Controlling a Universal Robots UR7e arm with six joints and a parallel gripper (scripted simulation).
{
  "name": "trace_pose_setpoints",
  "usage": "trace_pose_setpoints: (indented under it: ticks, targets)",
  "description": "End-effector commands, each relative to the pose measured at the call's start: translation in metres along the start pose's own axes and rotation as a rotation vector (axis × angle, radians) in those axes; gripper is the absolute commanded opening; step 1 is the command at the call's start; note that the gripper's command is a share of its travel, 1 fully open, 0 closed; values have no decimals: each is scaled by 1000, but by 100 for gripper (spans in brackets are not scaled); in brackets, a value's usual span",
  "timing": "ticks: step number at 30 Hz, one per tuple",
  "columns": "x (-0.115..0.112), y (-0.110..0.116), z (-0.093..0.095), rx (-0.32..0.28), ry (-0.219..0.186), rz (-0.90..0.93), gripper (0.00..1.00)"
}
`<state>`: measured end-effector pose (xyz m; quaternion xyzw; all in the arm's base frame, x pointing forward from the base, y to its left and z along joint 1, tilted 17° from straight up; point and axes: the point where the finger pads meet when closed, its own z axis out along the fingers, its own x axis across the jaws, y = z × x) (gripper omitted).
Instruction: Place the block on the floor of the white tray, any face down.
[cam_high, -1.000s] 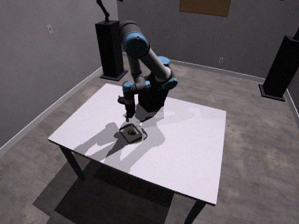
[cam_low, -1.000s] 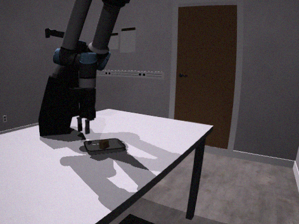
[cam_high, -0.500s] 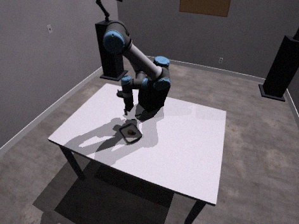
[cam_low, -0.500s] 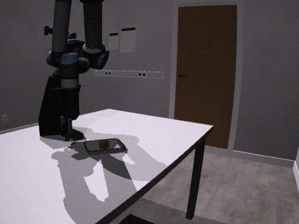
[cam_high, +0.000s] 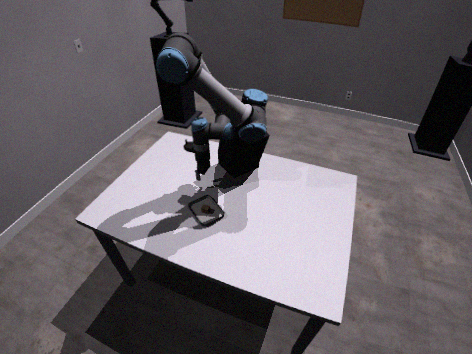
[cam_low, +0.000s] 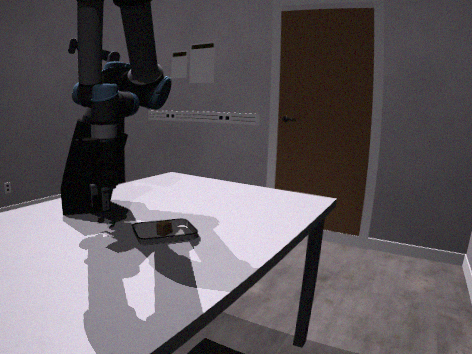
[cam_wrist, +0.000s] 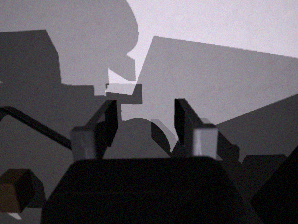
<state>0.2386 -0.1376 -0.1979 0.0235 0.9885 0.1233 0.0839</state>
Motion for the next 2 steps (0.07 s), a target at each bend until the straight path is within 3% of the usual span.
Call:
trace_pose_setpoints:
  ticks: [1,2]
  targets:
    - [0,0,0,1,-3,-1,88]
    - [0,0,0,1,-3,-1,88]
